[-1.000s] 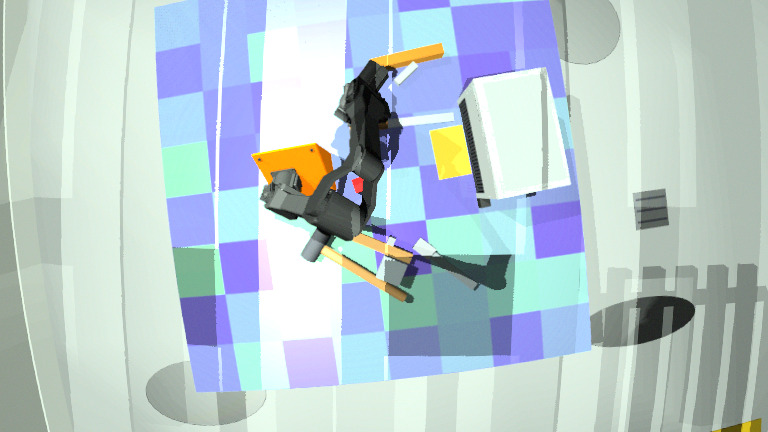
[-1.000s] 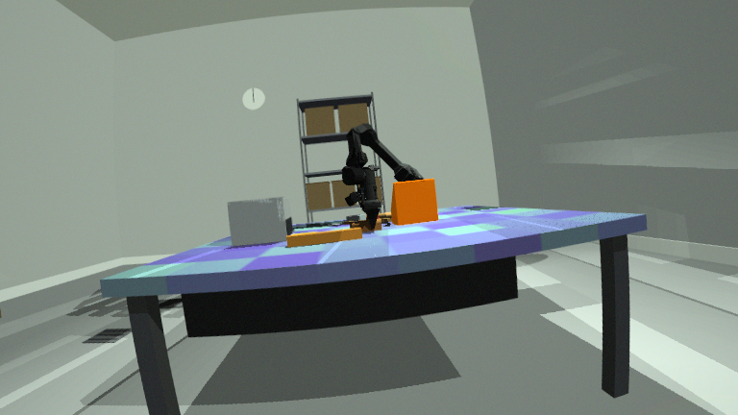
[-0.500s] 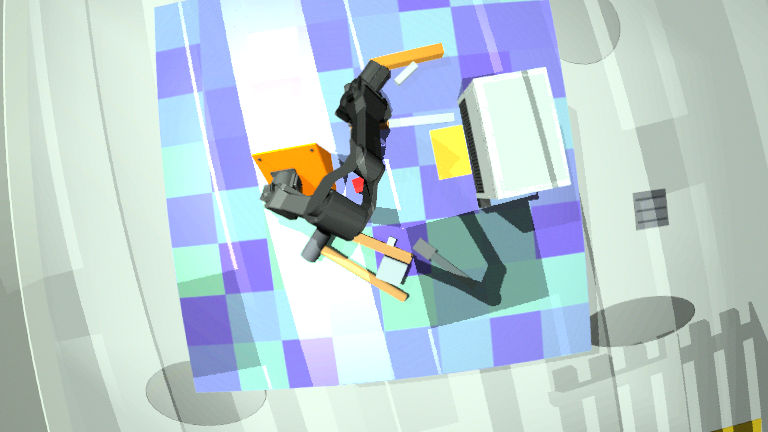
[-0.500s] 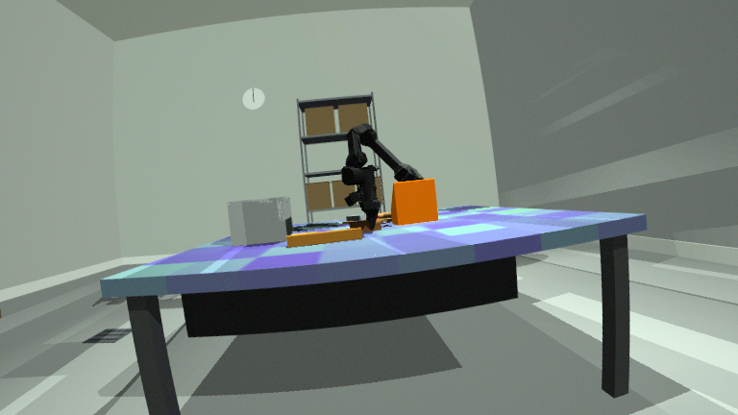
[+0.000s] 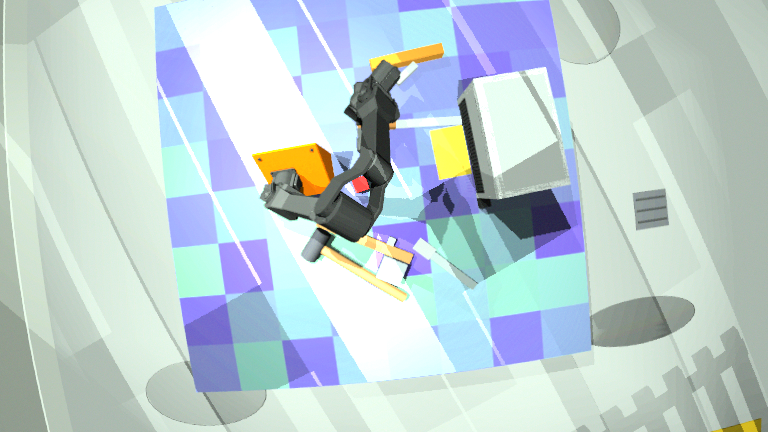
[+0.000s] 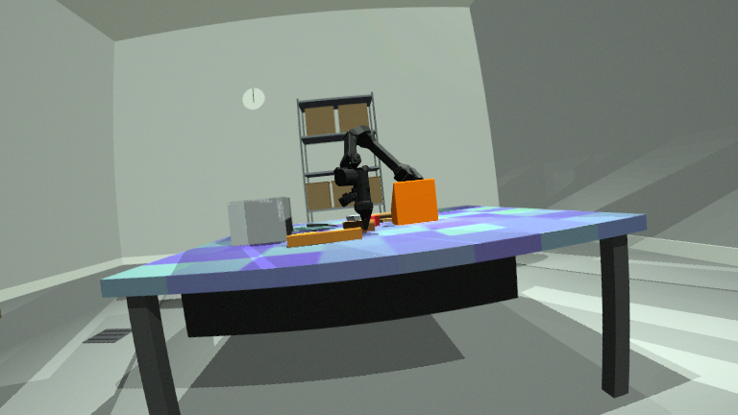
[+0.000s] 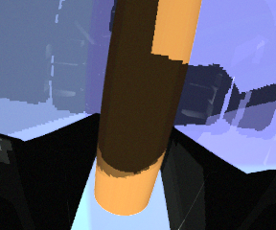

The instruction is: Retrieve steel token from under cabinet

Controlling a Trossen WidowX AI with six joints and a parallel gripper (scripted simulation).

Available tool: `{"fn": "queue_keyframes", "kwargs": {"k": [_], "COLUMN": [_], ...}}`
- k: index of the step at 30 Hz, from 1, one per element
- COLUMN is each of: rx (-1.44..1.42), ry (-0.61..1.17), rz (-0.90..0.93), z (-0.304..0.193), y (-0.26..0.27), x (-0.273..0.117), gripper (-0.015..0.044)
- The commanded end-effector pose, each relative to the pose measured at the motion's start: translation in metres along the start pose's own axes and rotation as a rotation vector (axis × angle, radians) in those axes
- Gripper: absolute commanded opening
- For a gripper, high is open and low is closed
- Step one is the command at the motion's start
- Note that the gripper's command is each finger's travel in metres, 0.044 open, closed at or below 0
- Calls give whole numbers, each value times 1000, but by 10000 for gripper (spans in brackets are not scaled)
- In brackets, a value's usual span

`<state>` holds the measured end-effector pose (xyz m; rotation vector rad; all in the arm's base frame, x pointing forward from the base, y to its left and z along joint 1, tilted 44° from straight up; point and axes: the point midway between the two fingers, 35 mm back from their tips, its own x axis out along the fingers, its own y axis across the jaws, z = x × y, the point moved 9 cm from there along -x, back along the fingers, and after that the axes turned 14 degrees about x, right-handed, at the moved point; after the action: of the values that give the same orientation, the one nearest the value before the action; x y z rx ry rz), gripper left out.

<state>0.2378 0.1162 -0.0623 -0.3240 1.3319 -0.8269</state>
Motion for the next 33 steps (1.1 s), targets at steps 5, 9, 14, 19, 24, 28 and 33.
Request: {"fn": "queue_keyframes", "kwargs": {"k": [5, 9, 14, 19, 24, 28, 33], "rx": [11, 12, 14, 15, 16, 16, 17], "ry": [-4, -5, -5, -5, -6, -6, -6], "rz": [2, 2, 2, 2, 2, 2, 2], "z": [13, 19, 26, 32, 39, 44, 50], "y": [3, 5, 6, 8, 10, 11, 12], "x": [0, 0, 0, 0, 0, -1, -1], "gripper": [0, 0, 0, 0, 0, 0, 0]}}
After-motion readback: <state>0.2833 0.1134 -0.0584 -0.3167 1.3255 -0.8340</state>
